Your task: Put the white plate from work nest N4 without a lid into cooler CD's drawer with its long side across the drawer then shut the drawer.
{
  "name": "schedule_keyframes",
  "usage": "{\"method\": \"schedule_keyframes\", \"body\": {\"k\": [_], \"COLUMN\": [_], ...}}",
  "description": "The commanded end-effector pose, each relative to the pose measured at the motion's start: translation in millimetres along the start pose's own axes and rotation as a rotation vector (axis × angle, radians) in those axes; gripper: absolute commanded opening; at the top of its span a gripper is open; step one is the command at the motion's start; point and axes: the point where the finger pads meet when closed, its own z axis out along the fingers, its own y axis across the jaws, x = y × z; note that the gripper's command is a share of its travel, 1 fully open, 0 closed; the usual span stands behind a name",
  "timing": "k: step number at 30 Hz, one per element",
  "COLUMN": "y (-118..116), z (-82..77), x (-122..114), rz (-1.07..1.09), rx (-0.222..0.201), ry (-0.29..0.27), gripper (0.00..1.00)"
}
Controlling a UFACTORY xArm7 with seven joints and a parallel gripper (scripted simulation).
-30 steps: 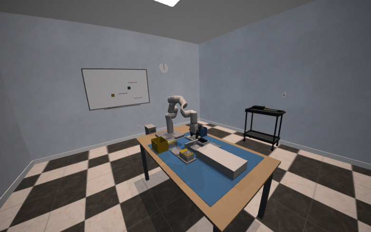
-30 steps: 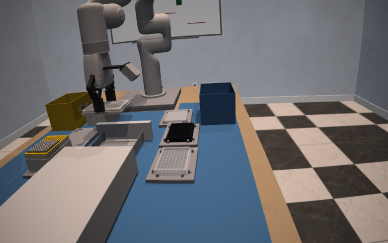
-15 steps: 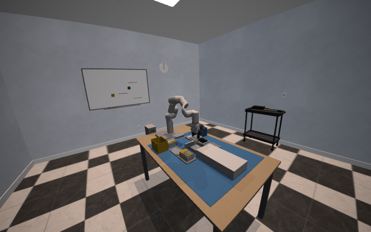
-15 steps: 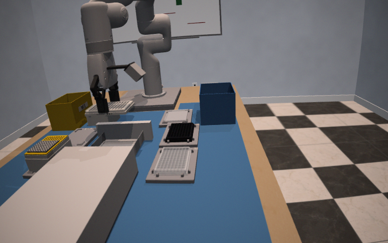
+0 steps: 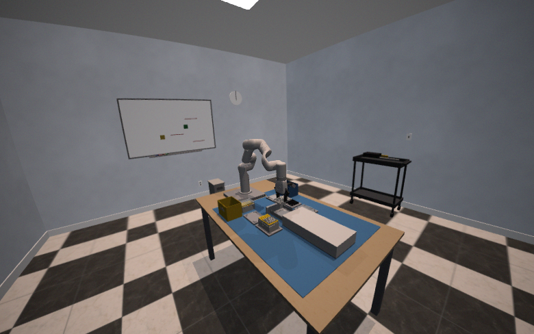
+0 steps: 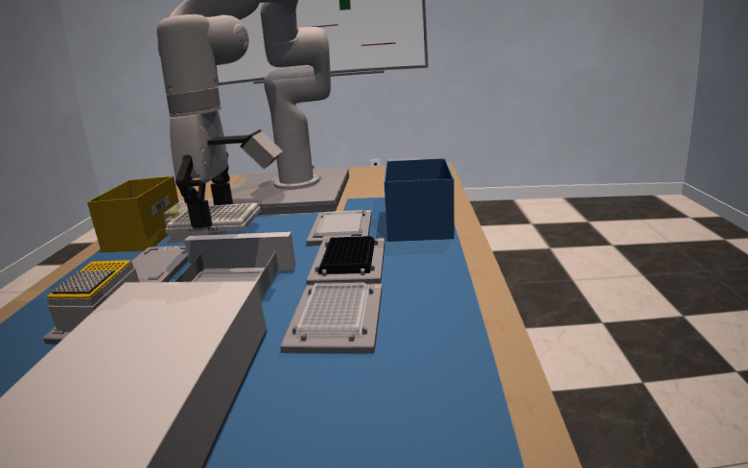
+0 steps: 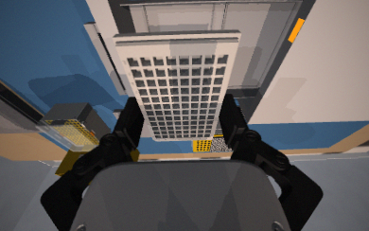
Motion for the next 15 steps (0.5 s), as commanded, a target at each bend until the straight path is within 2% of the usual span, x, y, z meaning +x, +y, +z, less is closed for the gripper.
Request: {"method": "schedule_keyframes", "body": {"k": [1,15], "y": [2,2], "z": [2.0,25.3], "x": [0,-1], "rz": [0.000,0.000], "rx": [-0.006,-0.006], "ry": [0.000,0.000], "gripper": [0.00,0.00]}}
